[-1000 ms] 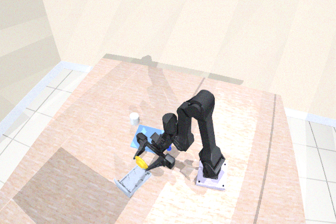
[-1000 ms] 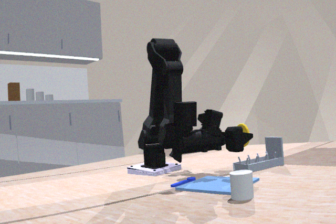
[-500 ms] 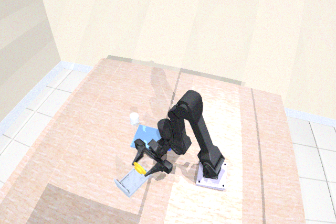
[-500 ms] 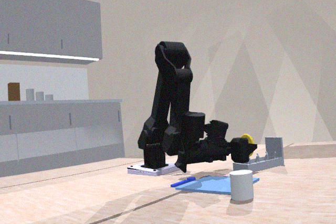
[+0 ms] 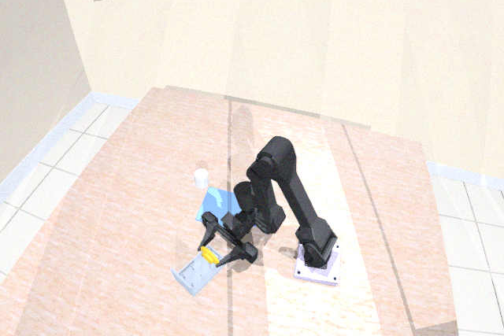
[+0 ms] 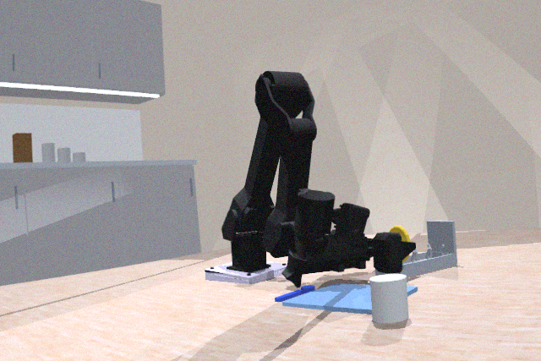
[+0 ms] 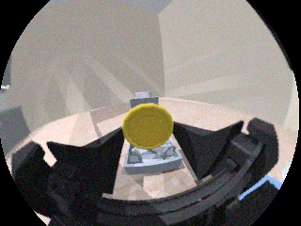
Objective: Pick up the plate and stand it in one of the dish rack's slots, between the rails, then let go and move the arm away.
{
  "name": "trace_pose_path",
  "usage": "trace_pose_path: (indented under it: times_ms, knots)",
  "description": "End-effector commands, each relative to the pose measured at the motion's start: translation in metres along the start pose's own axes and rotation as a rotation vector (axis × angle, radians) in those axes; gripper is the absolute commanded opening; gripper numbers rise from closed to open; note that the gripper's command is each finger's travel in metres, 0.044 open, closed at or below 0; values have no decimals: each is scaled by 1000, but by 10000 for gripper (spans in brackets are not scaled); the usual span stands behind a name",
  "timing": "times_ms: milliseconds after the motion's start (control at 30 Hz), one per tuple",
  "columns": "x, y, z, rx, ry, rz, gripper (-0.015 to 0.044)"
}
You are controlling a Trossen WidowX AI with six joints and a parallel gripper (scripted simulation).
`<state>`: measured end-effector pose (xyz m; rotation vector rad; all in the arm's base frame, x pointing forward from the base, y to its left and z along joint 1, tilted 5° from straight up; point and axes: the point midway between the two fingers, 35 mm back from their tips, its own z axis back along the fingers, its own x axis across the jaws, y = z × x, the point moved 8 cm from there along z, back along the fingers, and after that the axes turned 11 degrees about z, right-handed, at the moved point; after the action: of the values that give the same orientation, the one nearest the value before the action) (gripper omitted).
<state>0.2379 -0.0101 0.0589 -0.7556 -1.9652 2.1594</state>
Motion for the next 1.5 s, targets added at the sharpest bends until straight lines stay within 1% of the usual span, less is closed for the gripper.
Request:
trace_pose_path:
  times_ms: [0,33,533,800,1200,1367,1467]
  knots:
    - [0,0,0,0,0,-4,0]
    - [0,0,0,0,0,-4,0]
    - [0,0,0,0,0,0,394]
    - [-3,-5,0,-2,1,0,400]
    - [-30,-104,4,-45,6,10,400]
    - [-32,-110,4,-46,8,9,400]
    - [-42,-112,5,-36,50,-16,400]
